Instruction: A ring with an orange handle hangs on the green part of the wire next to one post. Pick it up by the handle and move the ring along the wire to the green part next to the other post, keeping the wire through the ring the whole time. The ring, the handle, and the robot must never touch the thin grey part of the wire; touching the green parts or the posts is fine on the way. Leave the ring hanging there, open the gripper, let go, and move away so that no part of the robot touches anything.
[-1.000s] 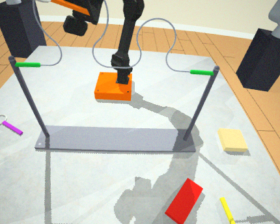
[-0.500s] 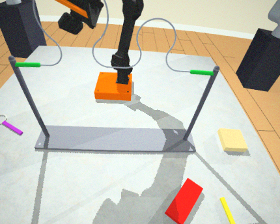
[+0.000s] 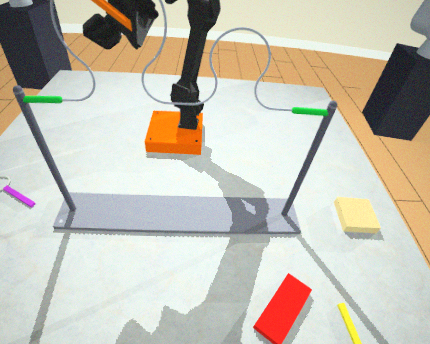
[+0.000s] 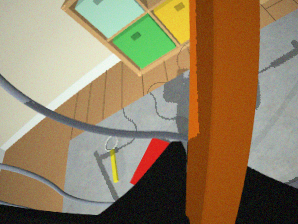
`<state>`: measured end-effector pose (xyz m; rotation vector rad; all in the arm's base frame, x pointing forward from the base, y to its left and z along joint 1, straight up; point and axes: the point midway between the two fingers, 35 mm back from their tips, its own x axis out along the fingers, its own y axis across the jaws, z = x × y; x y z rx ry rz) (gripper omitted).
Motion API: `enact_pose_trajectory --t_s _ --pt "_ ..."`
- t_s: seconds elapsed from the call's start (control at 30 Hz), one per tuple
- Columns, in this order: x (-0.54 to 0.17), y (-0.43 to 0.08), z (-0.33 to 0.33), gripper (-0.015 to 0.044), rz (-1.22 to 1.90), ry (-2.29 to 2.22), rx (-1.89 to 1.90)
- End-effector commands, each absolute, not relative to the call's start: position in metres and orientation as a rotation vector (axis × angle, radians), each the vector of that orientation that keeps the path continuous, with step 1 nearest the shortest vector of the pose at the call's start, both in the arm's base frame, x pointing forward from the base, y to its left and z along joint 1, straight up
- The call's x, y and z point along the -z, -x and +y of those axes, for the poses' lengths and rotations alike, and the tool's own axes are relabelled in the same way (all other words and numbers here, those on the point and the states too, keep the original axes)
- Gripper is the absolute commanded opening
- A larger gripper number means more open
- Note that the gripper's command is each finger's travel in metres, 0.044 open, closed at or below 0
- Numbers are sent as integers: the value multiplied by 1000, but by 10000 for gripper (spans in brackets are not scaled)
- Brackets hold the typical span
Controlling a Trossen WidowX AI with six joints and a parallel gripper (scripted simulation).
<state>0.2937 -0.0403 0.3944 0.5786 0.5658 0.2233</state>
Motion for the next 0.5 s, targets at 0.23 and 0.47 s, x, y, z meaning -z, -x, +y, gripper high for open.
enact_pose_trajectory --t_s 0.23,0.47 --pt "-393 -293 -44 -150 555 -440 -177" --pt "-391 -294 -47 -150 549 -354 -147"
